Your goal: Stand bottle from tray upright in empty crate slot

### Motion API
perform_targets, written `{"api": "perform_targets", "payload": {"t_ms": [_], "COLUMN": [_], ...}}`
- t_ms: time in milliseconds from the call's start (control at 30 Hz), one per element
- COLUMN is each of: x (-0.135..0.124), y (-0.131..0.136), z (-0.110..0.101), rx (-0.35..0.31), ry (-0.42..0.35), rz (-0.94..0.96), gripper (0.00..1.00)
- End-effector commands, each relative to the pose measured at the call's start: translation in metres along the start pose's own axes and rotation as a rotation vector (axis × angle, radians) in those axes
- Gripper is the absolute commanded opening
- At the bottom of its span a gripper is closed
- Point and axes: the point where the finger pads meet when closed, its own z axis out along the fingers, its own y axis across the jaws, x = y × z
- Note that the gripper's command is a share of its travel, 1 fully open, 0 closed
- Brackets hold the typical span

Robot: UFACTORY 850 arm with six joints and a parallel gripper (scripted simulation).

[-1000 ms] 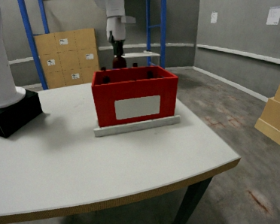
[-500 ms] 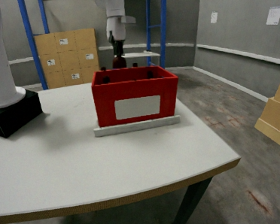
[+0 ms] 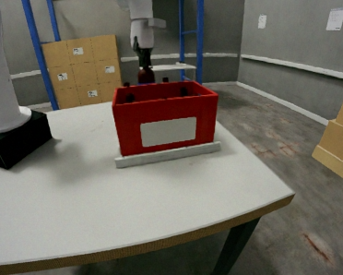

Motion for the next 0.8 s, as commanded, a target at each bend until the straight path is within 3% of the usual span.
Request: {"api": "perform_targets", "payload": {"t_ms": [0,767], "x": [0.001,0.000], "y": [-0.001,-0.001], "z": [-0.005,-0.029], "rx": [0.002,0.002], "ry": [0.001,0.001], "rz": [0.000,0.000], "gripper": [0.00,0.00]}}
